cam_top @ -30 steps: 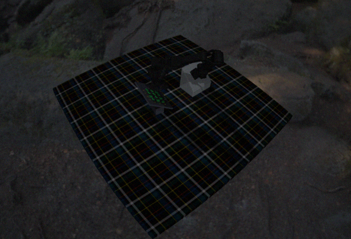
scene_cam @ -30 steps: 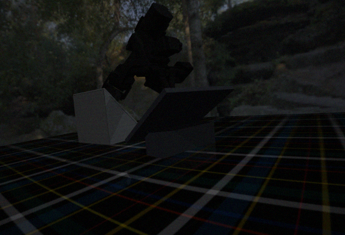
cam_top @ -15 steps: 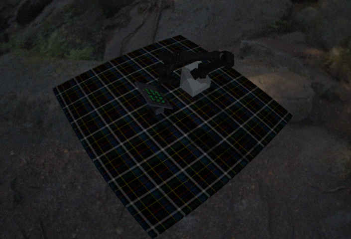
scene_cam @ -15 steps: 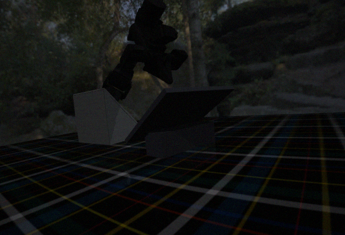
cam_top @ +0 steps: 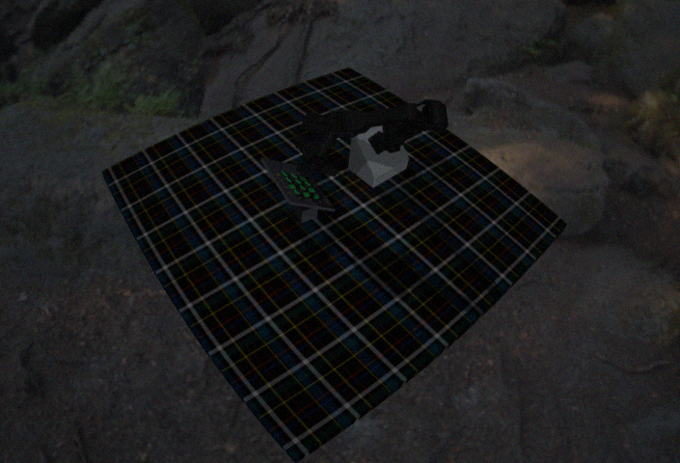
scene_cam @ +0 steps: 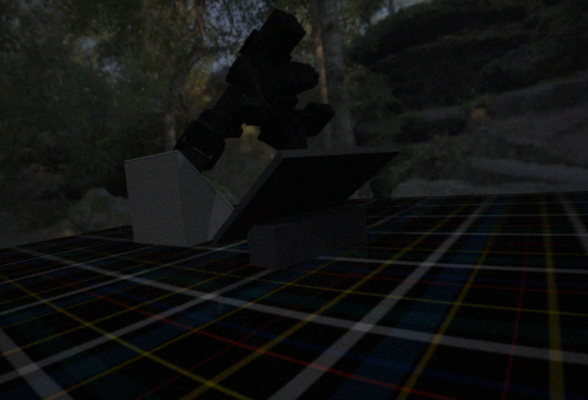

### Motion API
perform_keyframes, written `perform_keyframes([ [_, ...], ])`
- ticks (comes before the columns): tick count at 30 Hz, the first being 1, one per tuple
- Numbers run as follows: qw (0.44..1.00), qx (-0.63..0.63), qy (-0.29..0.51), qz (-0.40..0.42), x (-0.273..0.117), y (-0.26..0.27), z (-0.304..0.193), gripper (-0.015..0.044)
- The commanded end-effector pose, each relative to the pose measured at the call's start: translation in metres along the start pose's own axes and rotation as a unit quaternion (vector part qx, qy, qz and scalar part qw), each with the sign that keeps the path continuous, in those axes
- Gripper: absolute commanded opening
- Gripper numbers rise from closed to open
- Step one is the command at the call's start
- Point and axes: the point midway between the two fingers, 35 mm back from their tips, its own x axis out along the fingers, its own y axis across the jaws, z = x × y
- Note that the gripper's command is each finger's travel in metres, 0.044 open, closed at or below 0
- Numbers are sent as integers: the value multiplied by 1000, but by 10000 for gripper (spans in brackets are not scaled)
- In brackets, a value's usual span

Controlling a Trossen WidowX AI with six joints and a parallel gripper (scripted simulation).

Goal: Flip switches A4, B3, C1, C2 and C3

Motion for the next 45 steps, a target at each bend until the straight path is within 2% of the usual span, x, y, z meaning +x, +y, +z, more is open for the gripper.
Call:
perform_keyframes([
  [1, 1000, 6, 5, -2, 5, -2, -4, 0],
  [12, 1000, 6, 5, -2, 19, -2, -4, 0],
  [45, 1000, 6, 5, -2, 21, -2, -4, 0],
])
